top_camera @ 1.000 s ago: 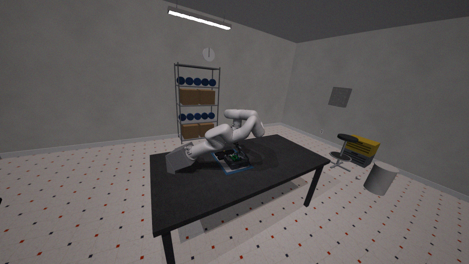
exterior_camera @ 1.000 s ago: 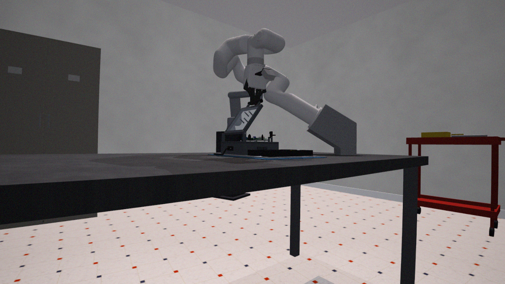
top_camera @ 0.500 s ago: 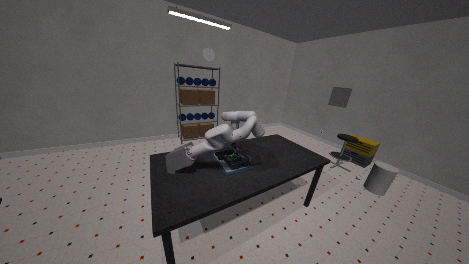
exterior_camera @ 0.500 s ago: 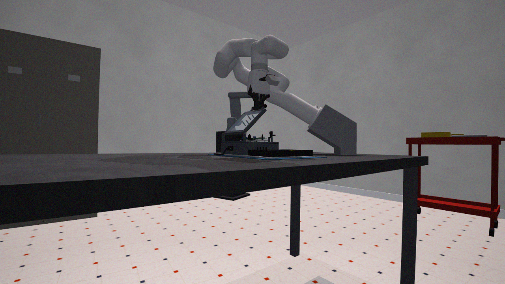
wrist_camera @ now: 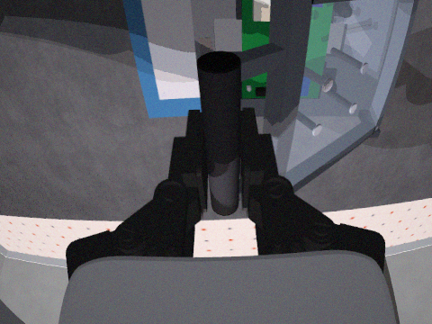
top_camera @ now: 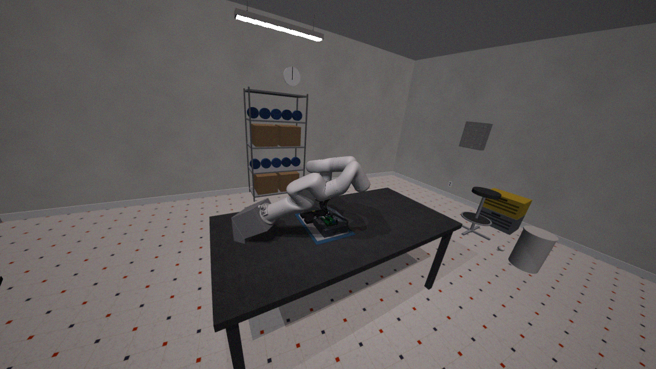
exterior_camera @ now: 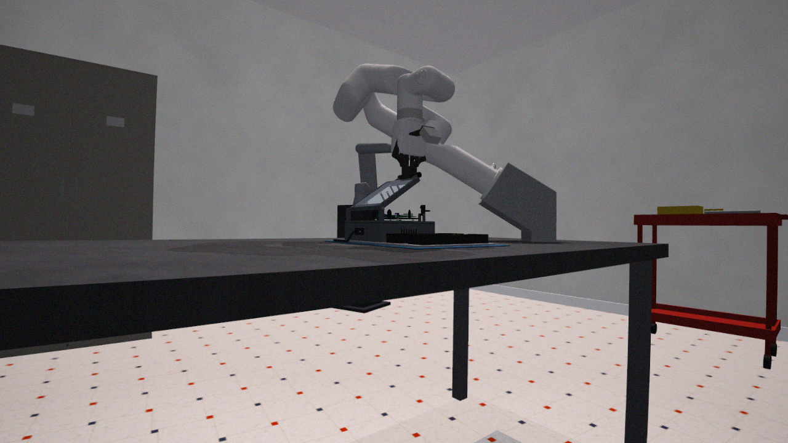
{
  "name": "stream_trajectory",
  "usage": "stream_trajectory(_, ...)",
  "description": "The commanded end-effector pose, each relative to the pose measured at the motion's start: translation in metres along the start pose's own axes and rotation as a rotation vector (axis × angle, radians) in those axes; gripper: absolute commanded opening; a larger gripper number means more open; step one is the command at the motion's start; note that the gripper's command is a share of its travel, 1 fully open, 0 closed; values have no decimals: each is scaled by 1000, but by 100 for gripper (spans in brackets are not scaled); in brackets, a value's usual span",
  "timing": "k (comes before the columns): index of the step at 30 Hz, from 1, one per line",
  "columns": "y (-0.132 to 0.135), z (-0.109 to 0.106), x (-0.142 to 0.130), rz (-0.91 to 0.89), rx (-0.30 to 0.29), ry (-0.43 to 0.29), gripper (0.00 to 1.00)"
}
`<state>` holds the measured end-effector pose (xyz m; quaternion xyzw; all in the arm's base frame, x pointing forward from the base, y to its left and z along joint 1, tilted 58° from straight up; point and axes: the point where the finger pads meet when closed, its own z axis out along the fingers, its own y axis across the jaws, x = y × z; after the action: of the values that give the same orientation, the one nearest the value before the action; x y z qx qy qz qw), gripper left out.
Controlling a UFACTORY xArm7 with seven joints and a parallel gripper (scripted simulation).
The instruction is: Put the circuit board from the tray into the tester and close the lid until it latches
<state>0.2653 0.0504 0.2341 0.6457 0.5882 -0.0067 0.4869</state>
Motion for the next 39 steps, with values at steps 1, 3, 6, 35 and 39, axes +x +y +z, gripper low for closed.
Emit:
stream_trajectory(1, -4, 6, 1, 0, -2, 2, 0)
stream_trajectory(3, -7, 11, 1, 0, -2, 2, 0)
stream_trajectory(6, -10, 17, 1, 0, -2, 2, 0)
stream_trajectory(35, -26, 62, 1, 0, -3, 2, 0)
stream_trajectory(39, -27, 67, 1, 0, -2, 2, 0)
